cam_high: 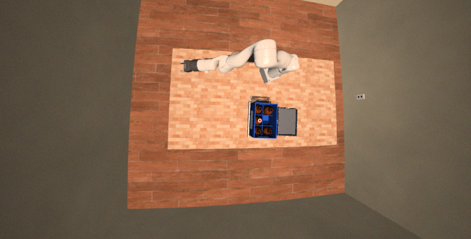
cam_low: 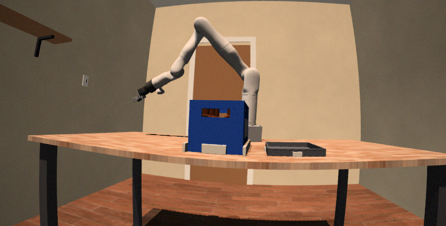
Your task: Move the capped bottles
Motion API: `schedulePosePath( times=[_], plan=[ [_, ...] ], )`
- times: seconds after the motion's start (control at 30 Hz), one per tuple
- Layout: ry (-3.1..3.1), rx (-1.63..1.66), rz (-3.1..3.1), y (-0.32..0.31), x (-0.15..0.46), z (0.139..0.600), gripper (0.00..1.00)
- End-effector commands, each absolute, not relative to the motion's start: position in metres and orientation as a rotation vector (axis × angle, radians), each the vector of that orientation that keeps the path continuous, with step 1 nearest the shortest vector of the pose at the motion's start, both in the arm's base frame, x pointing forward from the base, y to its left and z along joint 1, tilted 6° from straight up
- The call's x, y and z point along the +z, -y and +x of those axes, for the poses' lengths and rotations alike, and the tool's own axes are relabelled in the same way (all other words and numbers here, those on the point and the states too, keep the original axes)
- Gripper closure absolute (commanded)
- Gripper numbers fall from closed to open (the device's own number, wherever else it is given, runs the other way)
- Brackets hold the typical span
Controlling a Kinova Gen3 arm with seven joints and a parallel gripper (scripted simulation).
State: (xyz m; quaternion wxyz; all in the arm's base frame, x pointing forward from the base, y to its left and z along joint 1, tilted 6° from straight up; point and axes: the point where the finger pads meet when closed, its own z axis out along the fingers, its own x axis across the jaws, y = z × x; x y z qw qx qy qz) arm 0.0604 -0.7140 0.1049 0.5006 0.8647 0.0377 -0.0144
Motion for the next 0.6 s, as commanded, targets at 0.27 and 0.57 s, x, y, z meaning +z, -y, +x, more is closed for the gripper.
schedulePosePath(
  times=[0.27, 0.57],
  plan=[
    [-0.087, -0.011, 2.207, 0.691, 0.115, 0.088, 0.0],
    [-0.074, -0.006, 2.306, 0.672, 0.11, 0.095, 0.0]
  ],
)
